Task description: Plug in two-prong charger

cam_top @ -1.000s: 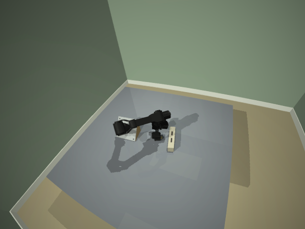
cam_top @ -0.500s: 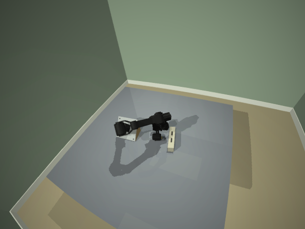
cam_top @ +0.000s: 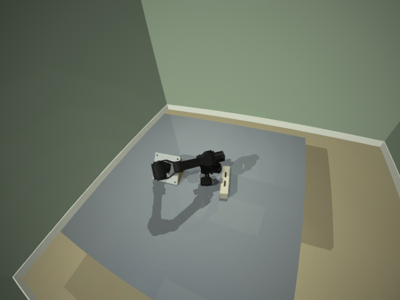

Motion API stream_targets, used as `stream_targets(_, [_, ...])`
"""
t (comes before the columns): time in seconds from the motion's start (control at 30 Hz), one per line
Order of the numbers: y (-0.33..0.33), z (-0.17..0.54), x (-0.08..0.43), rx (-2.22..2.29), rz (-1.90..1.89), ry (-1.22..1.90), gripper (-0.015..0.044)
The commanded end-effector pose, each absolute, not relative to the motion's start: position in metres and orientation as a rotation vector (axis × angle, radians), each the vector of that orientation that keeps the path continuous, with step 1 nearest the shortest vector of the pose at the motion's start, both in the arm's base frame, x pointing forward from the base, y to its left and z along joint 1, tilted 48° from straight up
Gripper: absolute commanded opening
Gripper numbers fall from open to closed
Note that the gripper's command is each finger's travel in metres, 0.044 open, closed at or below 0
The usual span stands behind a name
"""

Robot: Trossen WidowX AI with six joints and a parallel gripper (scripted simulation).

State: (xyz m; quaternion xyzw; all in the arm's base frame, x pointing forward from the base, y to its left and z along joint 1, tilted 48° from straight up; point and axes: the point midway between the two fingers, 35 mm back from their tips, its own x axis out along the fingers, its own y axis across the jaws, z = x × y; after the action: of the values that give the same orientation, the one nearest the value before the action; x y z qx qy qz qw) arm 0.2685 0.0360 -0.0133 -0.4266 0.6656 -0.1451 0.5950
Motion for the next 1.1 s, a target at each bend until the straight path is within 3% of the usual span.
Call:
stream_targets(0.0, [0.029, -0.019, 0.268, -1.002, -0.336, 1.554, 0.0440])
stream_targets(0.43, [0.018, -0.028, 0.269, -1.004, -0.338, 1.554, 0.0440])
stream_targets(0.87, [0.021, -0.026, 0.270, -0.993, -0.341, 1.549, 0.0099])
stream_targets(1.07, [0.021, -0.026, 0.270, -0.993, -0.341, 1.549, 0.0039])
